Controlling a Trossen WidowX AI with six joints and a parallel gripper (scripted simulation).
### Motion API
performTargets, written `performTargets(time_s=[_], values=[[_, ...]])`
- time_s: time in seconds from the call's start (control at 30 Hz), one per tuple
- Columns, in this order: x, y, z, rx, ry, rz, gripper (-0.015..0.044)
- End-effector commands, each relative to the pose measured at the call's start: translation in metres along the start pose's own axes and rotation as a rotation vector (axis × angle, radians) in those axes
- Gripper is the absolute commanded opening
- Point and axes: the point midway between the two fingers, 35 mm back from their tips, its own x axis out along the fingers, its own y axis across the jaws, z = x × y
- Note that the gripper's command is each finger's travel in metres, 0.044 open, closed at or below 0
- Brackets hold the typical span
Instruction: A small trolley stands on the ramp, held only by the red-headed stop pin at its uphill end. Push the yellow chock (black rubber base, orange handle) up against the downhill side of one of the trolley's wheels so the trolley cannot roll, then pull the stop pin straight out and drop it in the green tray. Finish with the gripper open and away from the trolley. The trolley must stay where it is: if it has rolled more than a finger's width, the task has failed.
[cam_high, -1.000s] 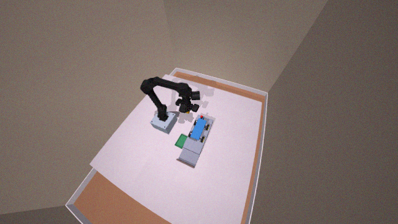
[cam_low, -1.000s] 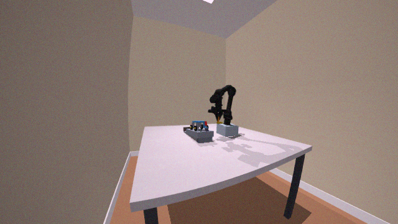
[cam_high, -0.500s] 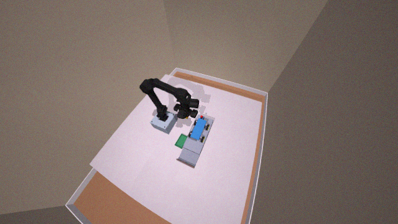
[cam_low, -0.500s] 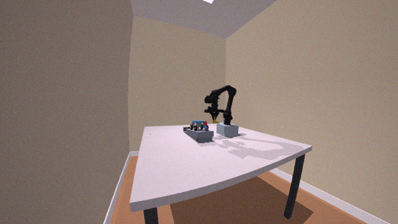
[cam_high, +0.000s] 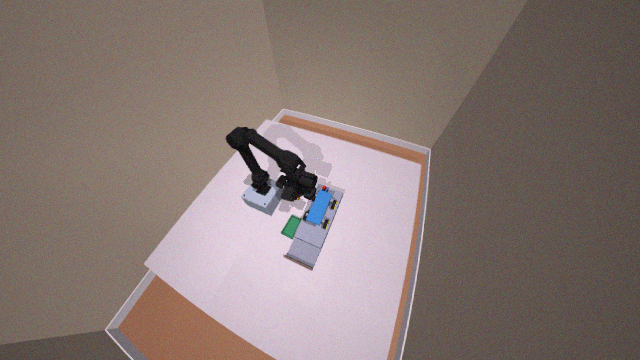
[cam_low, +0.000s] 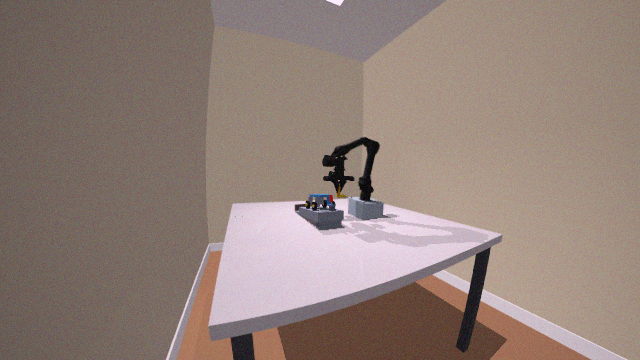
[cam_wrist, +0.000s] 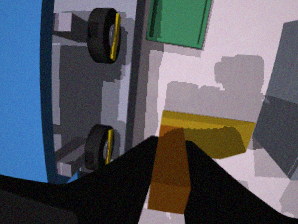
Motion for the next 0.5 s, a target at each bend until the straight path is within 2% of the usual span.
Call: performTargets(time_s=[0.0,0.47], values=[[0.001,0.004,0.015,-0.004,-0.007,0.002,0.0],[0.005,0.015,0.069,-0.004,-0.013,0.003,0.0]])
